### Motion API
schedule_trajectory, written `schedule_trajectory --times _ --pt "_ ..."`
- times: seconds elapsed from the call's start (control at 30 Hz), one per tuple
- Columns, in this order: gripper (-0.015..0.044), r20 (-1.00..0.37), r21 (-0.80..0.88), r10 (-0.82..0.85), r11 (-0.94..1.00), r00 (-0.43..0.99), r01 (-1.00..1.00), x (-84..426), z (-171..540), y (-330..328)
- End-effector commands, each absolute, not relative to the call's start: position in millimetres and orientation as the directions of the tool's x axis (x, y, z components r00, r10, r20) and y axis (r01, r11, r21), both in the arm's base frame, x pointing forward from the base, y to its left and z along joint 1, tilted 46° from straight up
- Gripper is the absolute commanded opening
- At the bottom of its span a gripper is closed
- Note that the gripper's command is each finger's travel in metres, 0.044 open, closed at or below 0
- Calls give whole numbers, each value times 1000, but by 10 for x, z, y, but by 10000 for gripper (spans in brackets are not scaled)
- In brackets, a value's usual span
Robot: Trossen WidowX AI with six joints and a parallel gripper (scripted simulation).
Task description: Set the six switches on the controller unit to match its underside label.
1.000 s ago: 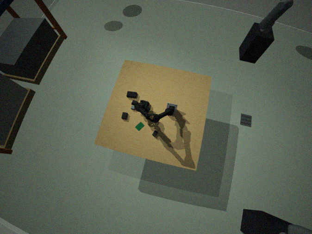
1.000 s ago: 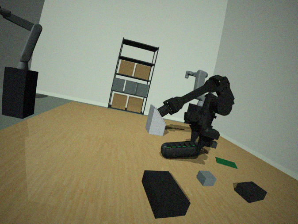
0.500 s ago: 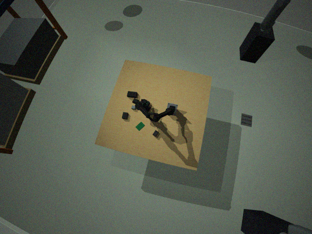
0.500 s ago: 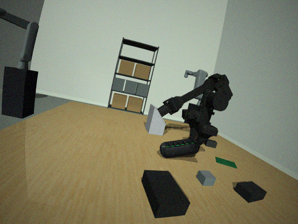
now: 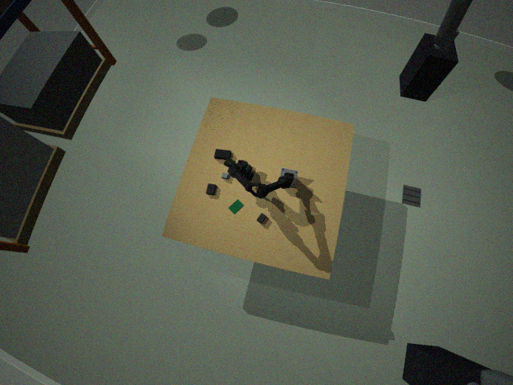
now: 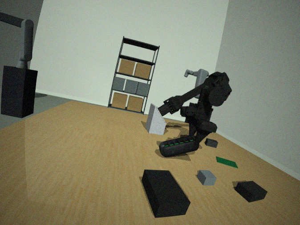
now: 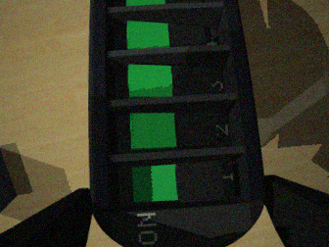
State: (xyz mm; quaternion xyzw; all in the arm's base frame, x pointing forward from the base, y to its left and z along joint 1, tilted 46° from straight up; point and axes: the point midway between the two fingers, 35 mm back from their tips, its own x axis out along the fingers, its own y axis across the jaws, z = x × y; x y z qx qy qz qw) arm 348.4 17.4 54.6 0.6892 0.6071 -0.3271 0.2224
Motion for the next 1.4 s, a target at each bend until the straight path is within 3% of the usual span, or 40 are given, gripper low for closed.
schedule_trajectory --times 0.0,1.37 --pt "336 -717 -84 694 -169 58 982 3490 548 107" --pt "336 -665 -84 744 -169 71 982 3415 497 -195"
